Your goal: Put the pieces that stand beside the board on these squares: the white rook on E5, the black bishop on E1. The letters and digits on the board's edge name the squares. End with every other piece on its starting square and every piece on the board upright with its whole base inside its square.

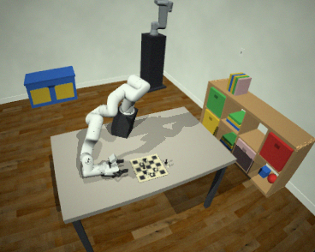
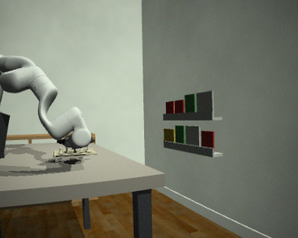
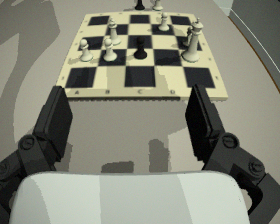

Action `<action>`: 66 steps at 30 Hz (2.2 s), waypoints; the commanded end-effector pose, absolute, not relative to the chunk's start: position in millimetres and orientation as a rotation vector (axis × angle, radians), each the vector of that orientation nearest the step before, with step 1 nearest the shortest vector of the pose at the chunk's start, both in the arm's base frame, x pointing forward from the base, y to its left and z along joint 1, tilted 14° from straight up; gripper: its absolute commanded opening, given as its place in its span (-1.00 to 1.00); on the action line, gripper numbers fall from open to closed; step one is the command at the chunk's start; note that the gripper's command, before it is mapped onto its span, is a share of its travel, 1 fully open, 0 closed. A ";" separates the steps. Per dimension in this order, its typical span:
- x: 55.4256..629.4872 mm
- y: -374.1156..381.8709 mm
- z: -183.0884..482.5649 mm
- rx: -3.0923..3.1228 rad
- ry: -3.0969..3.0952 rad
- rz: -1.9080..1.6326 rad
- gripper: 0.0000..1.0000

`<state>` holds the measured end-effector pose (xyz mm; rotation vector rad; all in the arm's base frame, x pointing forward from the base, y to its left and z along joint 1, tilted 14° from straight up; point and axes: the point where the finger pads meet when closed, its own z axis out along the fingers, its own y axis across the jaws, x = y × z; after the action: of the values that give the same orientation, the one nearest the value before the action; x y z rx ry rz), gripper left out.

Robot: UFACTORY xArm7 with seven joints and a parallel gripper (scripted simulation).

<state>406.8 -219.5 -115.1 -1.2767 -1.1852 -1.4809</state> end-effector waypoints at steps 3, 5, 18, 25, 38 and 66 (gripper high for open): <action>401.6 -227.5 -82.4 -1.282 -1.190 -1.483 1.00; 400.3 -228.8 -75.3 -1.282 -1.190 -1.483 1.00; 392.4 -236.7 -33.1 -1.282 -1.190 -1.483 1.00; 393.1 -235.9 -35.8 -1.272 -1.196 -1.479 1.00; 410.2 -190.7 -25.4 -1.268 -1.528 -1.388 1.00; 452.8 -75.2 1.7 -1.150 -2.354 -1.024 1.00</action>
<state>441.5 -98.3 -5.4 -1.1523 -2.1750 -1.1134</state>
